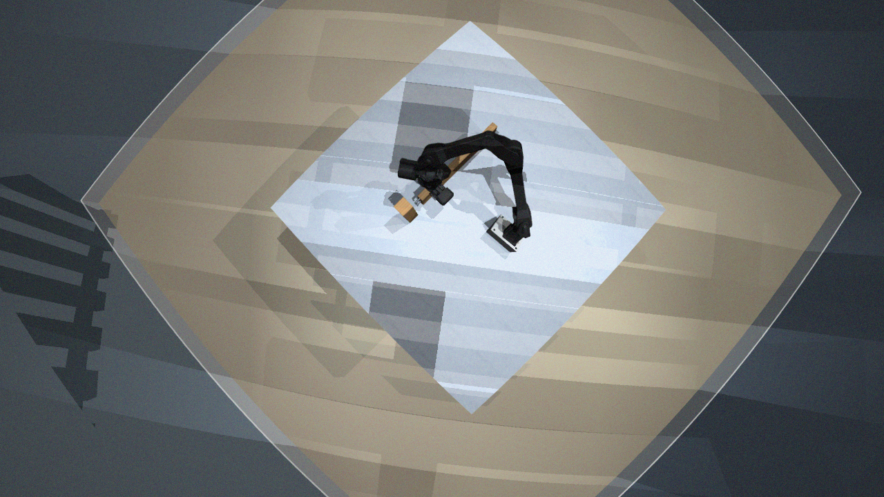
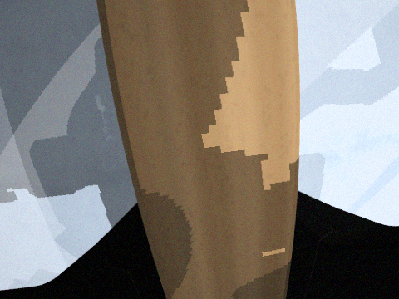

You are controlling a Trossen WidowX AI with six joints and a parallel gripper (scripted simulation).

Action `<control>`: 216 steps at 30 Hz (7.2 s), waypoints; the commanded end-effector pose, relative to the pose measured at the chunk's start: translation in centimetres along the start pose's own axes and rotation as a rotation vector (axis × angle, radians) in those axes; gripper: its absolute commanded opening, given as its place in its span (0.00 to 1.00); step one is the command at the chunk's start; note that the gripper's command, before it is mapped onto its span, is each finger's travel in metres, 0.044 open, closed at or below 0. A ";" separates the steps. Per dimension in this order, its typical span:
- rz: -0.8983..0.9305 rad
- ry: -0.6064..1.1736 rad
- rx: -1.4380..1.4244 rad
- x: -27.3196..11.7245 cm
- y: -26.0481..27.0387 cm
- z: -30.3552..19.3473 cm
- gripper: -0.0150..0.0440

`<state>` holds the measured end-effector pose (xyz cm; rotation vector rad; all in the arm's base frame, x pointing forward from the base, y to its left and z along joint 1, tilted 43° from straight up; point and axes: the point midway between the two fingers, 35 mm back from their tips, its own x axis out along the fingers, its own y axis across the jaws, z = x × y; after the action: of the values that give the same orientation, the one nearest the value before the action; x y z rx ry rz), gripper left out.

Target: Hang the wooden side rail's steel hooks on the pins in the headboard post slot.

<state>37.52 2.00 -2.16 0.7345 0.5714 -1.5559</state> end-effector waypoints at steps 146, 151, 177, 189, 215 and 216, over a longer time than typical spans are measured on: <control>0.010 0.008 0.006 -1.2 0.1 -1.0 0.25; 0.010 0.008 0.006 -1.2 0.0 -1.1 0.25; 0.010 0.008 0.006 -1.2 0.1 -1.3 0.25; 0.010 0.008 0.006 -1.2 0.0 -1.5 0.25; 0.010 0.008 0.006 -1.3 0.1 -1.7 0.25; 0.010 0.008 0.006 -1.3 0.1 -1.7 0.25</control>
<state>37.86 3.60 -2.44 0.7430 0.5652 -1.5544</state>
